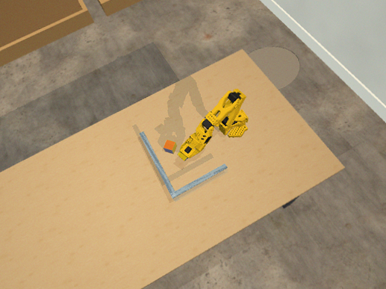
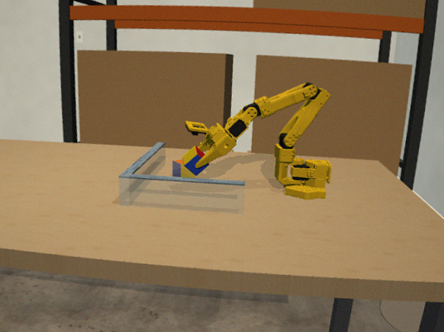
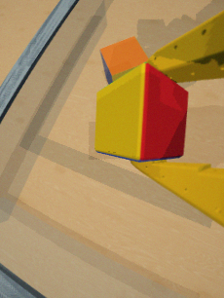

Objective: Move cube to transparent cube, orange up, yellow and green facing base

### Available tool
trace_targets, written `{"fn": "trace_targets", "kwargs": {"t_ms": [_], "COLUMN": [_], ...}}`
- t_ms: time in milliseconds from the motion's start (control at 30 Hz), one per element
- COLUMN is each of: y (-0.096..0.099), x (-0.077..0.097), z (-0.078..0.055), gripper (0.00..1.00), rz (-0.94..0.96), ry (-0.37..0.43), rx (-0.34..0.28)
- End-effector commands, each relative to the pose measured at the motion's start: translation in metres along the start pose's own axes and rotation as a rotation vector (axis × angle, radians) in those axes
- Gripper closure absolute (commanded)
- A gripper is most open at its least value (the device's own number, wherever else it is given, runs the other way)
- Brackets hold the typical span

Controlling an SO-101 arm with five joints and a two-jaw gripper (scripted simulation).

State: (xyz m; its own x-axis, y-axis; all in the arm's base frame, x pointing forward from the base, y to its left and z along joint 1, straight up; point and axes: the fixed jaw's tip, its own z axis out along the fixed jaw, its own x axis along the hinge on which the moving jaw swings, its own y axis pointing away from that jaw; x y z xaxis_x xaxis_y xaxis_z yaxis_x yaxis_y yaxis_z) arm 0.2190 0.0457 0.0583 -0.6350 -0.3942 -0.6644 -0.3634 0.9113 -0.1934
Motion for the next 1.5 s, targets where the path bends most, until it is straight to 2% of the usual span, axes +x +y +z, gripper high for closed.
{"fn": "trace_targets", "kwargs": {"t_ms": [0,333,1167,1467], "y": [-0.0073,-0.0079,-0.0086,-0.0098], "x": [-0.0226,-0.0248,-0.0271,-0.031], "z": [-0.0068,-0.0062,-0.0038,0.0], "gripper": [0.78,0.78,0.78,0.78], "rz": [0.031,0.064,0.102,0.173], "ry": [-0.13,-0.183,-0.219,-0.281], "rx": [0.038,0.049,0.054,0.059]}}
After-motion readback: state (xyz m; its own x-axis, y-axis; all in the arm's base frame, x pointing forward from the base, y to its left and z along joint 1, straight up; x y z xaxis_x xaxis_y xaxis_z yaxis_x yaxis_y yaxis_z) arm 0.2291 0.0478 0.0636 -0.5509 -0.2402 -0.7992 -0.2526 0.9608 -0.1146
